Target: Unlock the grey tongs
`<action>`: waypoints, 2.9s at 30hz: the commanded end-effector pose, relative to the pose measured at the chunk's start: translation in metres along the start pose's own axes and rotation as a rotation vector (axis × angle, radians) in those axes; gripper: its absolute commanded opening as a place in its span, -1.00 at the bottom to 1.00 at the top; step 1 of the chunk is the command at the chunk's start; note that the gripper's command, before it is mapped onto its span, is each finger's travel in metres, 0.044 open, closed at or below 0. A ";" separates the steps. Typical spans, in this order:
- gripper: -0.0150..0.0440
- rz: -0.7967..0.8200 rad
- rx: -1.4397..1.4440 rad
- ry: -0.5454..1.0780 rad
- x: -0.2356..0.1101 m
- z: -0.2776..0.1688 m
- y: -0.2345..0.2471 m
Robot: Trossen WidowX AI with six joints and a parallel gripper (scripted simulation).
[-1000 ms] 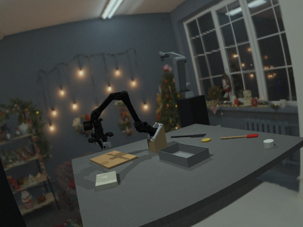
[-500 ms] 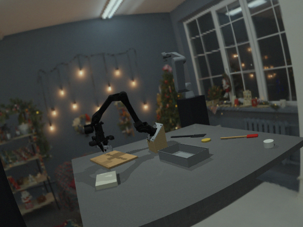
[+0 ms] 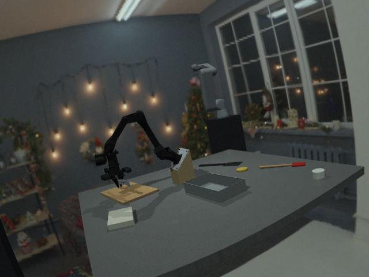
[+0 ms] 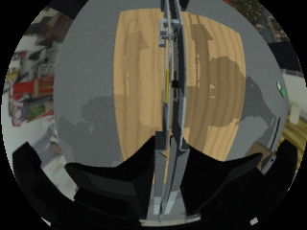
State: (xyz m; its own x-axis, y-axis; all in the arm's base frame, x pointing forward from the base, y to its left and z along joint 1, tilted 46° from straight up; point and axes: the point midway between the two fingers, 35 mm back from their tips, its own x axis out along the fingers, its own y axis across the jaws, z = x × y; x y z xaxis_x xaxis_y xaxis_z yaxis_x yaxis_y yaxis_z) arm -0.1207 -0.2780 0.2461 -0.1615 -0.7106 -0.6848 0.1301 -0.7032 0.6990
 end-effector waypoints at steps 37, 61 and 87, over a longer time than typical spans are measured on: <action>1.00 -0.009 -0.003 0.002 0.008 0.007 0.000; 1.00 -0.020 0.000 -0.021 -0.134 0.139 0.000; 1.00 -0.022 0.002 -0.024 -0.141 0.137 0.000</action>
State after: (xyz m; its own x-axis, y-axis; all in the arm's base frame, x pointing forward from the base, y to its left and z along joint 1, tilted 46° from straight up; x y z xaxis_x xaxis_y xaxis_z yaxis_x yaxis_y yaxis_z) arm -0.2326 -0.1741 0.3709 -0.1899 -0.6929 -0.6956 0.1207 -0.7196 0.6838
